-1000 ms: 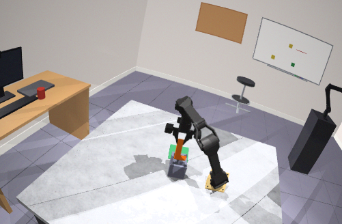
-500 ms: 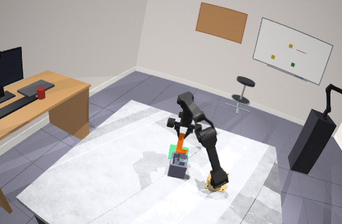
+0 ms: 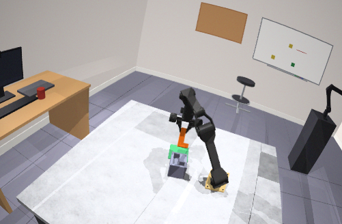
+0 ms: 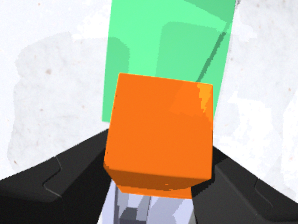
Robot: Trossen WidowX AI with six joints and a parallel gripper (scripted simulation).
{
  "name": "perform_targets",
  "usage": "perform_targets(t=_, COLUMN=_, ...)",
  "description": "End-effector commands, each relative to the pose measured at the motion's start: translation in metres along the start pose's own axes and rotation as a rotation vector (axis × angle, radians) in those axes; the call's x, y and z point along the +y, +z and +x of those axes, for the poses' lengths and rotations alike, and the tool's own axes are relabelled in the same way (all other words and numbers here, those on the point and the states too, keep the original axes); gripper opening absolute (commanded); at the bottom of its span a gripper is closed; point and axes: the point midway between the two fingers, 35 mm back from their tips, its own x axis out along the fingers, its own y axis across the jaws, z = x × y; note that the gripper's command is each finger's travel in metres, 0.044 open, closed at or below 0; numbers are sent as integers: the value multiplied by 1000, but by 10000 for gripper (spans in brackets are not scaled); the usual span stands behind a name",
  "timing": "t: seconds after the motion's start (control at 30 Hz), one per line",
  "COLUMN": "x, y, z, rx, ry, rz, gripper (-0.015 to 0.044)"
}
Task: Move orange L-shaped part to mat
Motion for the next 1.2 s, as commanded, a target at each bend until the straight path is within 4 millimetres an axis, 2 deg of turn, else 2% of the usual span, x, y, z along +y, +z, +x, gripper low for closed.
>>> perform_targets(t=0.0, x=-5, y=14, z=4, rx=2, ry=-3, rz=4, gripper=0)
perform_targets(t=0.17, x=-8, y=29, z=4, rx=-10, ry=2, rz=4, gripper=0)
perform_targets(t=0.43, x=-8, y=29, z=9, rx=-2, ry=-1, rz=3, gripper=0)
perform_targets(t=1.17, x=-8, y=29, z=43, rx=17, ry=-10, rz=1, gripper=0)
